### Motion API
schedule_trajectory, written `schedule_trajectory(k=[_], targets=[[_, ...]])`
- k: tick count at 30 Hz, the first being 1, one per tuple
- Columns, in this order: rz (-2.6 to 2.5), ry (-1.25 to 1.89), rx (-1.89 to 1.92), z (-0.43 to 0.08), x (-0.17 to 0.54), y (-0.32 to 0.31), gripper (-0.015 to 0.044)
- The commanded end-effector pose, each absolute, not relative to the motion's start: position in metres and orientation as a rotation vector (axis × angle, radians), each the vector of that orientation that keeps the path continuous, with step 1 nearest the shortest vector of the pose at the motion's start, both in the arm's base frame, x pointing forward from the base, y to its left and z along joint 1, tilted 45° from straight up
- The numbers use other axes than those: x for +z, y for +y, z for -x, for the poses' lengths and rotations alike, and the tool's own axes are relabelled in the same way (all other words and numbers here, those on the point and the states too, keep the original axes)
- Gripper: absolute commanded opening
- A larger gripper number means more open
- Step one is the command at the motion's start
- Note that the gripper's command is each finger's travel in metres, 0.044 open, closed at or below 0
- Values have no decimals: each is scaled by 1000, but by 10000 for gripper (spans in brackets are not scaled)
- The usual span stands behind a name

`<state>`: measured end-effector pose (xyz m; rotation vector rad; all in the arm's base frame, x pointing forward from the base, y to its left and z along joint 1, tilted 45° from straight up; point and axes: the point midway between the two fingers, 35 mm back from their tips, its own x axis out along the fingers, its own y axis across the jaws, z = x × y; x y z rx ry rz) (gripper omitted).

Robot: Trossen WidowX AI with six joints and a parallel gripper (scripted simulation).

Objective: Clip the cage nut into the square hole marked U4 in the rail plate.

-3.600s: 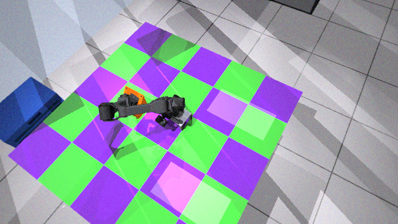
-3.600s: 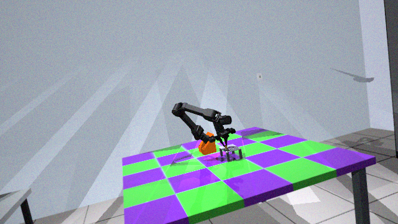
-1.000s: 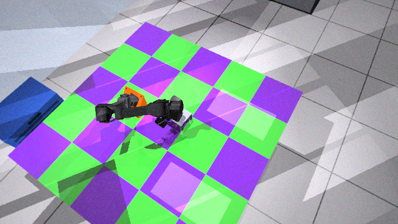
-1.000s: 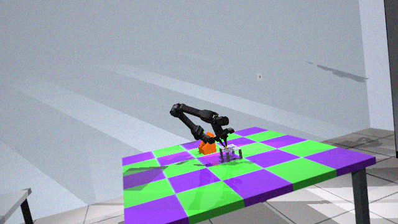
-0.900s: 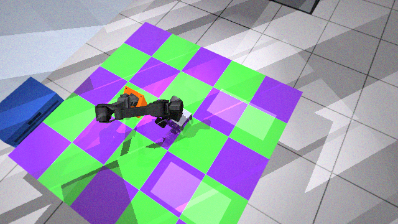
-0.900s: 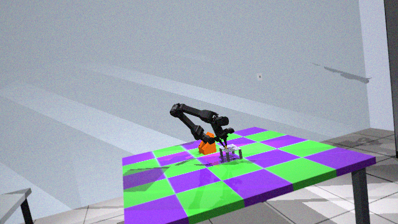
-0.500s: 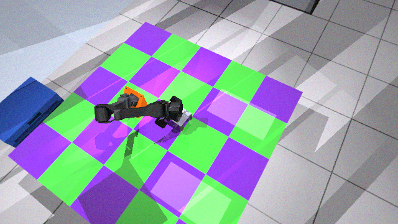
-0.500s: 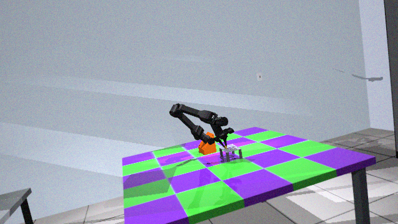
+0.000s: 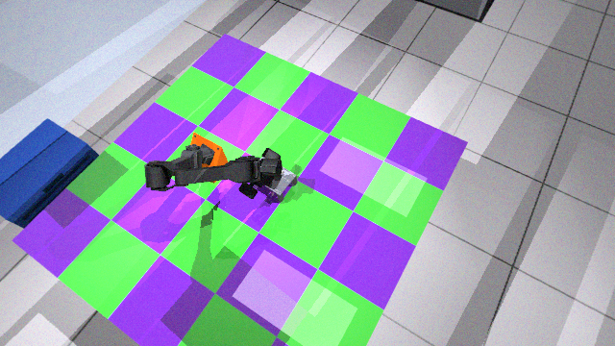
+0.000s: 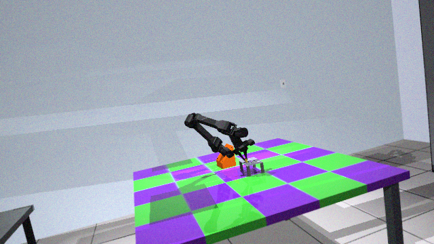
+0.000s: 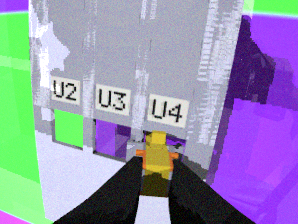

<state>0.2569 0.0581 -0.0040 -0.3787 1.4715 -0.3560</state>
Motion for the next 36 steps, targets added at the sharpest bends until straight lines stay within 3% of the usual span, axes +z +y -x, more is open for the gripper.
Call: schedule_trajectory(k=[1, 36], targets=[[371, 1470, -346, -257, -3, 59, 37], [332, 1478, -303, -258, -2, 56, 37]])
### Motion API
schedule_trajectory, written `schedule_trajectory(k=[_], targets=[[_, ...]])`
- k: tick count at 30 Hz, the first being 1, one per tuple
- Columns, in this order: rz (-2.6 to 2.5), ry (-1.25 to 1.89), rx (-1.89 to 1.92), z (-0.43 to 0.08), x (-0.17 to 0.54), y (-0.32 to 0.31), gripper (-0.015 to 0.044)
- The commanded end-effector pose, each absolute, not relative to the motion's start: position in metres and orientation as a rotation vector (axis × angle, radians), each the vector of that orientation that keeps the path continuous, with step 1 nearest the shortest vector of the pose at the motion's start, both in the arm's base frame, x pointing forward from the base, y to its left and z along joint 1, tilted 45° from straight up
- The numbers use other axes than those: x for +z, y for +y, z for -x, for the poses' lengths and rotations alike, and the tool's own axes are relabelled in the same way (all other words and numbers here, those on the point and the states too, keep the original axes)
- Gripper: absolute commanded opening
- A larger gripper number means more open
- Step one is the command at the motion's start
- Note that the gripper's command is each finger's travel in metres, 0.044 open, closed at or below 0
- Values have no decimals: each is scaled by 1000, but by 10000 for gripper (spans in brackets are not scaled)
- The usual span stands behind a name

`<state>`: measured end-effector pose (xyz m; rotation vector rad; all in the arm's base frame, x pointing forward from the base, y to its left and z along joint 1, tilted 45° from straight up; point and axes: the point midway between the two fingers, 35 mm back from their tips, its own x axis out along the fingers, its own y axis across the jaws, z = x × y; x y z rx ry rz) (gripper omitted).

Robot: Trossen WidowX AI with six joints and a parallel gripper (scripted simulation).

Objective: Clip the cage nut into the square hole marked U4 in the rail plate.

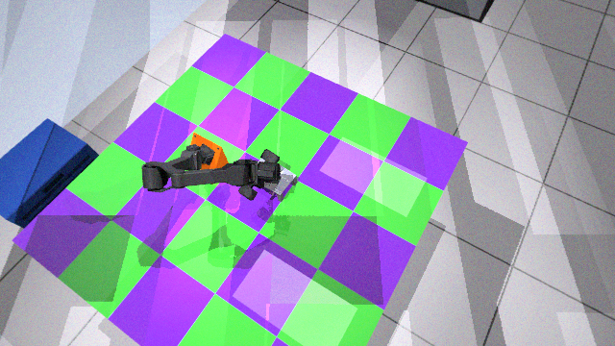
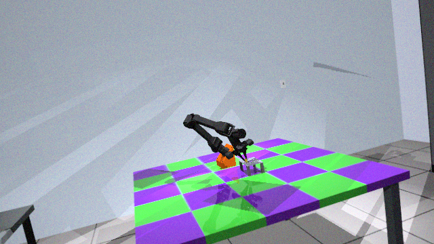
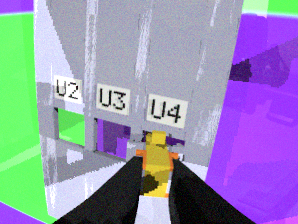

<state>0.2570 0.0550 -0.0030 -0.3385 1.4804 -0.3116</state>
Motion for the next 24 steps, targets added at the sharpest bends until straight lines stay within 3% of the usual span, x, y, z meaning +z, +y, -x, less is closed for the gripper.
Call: schedule_trajectory(k=[1, 24], targets=[[332, 1478, -303, -258, -2, 56, 37], [309, 1482, -276, -258, -1, 53, 37]])
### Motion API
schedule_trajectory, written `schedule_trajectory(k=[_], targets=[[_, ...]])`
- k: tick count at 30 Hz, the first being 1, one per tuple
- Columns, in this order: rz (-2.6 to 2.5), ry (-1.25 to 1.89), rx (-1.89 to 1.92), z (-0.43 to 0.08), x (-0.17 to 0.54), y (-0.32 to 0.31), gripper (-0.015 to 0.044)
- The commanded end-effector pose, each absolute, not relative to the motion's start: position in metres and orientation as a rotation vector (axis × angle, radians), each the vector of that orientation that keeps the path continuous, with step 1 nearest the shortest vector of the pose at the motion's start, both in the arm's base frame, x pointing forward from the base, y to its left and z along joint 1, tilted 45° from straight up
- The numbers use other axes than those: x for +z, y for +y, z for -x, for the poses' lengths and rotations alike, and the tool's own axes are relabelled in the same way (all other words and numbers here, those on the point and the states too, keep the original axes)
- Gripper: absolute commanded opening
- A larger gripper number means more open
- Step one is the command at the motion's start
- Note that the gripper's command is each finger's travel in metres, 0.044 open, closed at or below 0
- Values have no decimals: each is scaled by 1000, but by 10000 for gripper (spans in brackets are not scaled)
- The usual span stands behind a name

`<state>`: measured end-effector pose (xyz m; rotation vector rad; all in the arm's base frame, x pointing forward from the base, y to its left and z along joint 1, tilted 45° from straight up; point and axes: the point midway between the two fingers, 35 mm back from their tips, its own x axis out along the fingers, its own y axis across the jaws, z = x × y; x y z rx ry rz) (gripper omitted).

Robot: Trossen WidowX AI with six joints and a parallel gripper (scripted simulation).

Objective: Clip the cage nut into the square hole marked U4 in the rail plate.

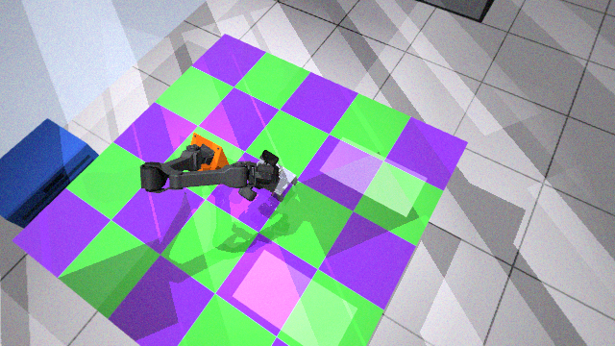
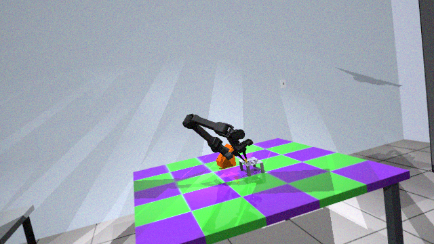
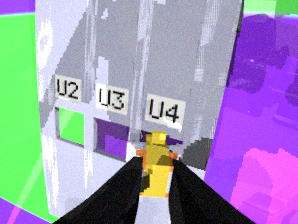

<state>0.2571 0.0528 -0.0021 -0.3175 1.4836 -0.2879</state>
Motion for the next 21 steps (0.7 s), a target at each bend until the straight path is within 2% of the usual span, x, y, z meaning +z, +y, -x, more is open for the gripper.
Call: schedule_trajectory(k=[1, 21], targets=[[309, 1482, -276, -258, -1, 53, 37], [296, 1484, -262, -258, 0, 51, 37]])
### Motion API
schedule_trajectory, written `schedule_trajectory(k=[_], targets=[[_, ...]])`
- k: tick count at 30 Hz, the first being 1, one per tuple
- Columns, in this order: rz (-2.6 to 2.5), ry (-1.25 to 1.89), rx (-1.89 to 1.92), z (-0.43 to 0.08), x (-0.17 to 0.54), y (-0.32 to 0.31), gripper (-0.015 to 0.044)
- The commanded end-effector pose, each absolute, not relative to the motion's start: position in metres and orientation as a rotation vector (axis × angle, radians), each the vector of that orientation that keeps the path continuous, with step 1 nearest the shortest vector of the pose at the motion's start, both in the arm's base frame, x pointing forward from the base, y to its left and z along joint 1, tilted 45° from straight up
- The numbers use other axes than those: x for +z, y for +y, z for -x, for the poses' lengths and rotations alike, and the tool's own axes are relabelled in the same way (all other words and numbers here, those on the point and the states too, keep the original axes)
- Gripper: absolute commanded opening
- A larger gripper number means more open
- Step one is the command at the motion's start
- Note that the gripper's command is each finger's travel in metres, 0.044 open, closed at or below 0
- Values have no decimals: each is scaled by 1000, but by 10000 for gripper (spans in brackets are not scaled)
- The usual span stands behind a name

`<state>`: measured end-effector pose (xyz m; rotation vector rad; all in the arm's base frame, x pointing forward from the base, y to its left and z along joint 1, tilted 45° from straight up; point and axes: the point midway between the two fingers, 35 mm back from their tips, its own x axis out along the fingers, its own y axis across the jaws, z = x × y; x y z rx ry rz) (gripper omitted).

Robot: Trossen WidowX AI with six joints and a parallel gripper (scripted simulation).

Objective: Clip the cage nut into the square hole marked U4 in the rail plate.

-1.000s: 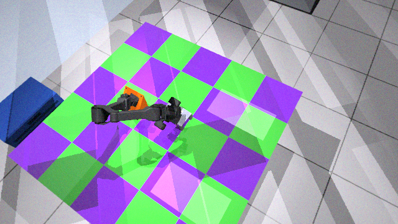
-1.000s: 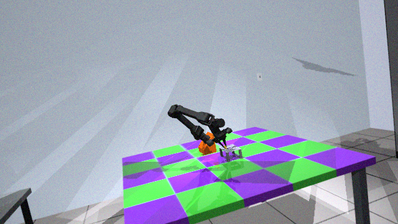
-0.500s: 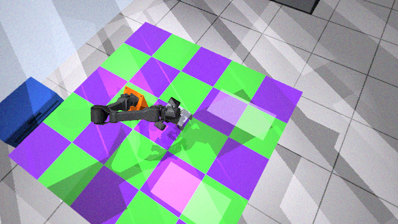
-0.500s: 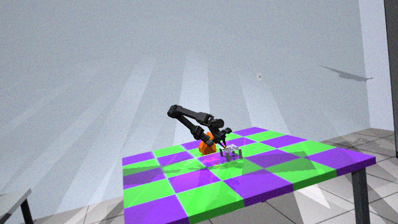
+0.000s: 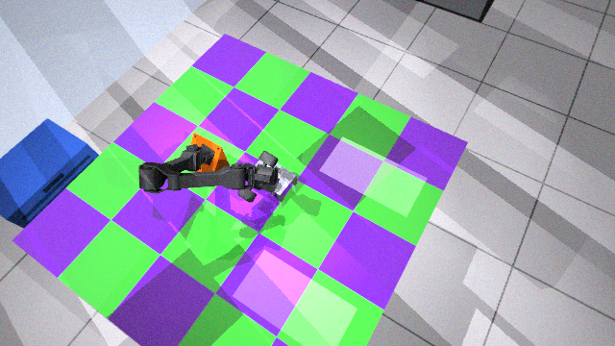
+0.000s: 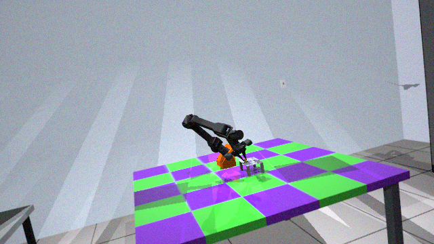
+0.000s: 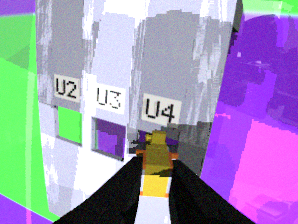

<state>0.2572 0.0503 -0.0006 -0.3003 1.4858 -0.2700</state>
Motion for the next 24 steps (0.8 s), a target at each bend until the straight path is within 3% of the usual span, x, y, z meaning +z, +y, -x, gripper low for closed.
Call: schedule_trajectory(k=[1, 24], targets=[[295, 1484, -262, -258, 0, 51, 37], [272, 1488, -236, -258, 1, 48, 37]])
